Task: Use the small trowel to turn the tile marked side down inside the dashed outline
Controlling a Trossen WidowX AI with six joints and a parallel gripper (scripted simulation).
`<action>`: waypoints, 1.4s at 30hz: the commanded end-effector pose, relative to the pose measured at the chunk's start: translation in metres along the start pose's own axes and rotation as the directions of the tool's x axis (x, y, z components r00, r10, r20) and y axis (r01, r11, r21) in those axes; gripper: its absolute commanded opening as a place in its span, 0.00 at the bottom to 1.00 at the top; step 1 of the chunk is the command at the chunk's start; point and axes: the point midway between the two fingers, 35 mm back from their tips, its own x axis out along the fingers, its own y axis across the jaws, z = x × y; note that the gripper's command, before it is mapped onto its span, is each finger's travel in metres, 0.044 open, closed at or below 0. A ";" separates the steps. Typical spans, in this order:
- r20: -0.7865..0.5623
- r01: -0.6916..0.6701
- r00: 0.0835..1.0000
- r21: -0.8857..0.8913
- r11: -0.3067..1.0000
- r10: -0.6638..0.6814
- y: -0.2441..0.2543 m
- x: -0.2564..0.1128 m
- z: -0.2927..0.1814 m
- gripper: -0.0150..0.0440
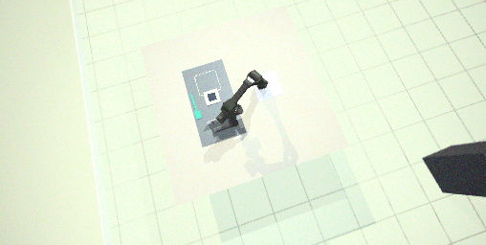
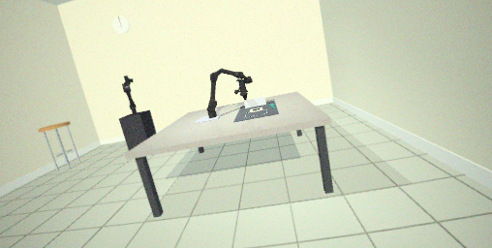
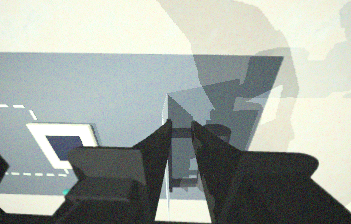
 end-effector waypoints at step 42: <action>0.007 -0.010 1.000 0.002 1.000 0.010 0.020 -0.007 -0.002 0.42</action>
